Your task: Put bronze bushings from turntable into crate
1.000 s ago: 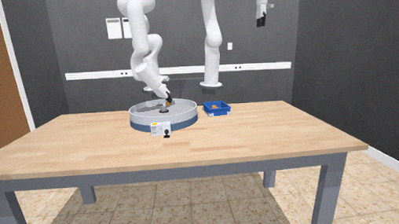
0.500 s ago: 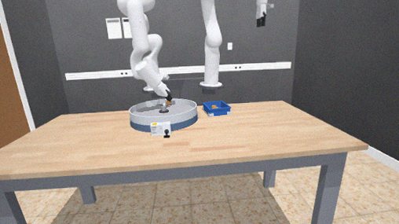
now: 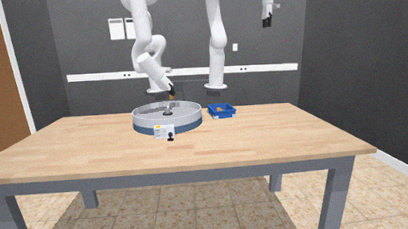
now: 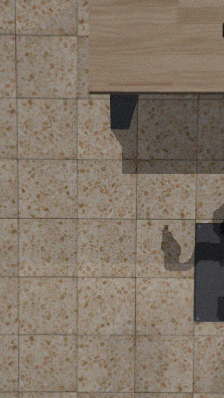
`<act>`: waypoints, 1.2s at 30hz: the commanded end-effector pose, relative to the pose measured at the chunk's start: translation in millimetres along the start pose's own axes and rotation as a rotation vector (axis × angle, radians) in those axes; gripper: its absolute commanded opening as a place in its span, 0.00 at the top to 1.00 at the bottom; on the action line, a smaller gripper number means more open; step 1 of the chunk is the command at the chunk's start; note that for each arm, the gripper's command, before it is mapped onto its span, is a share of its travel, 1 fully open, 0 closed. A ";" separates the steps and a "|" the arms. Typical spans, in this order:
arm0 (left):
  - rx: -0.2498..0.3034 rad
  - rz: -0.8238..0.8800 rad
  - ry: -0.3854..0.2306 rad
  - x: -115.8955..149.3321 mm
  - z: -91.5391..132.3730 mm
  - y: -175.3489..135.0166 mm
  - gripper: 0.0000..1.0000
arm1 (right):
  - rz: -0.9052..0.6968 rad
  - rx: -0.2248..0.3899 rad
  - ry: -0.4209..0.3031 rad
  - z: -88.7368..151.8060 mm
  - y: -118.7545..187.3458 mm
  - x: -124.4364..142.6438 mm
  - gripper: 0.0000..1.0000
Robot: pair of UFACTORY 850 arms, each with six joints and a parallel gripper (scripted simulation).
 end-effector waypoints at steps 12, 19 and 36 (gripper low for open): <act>0.000 0.000 0.002 -0.3 1.0 0.0 0.00 | 0.000 0.000 -0.001 2.6 0.8 -1.6 1.00; 0.000 0.000 0.002 -0.3 1.0 0.0 0.00 | 0.000 0.000 -0.001 1.8 3.4 -2.0 1.00; 0.000 0.000 0.002 -0.3 1.0 0.0 0.00 | 0.000 0.001 -0.001 -29.9 107.7 -19.9 1.00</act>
Point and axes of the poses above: on each arm, the point where the finger pads meet when closed, its own z axis back along the fingers, its own y axis across the jaws, x = y × z, the point moved 7 cm from there along z, back along the fingers, and after that the axes turned 12 degrees about z, right-handed, at the moved point
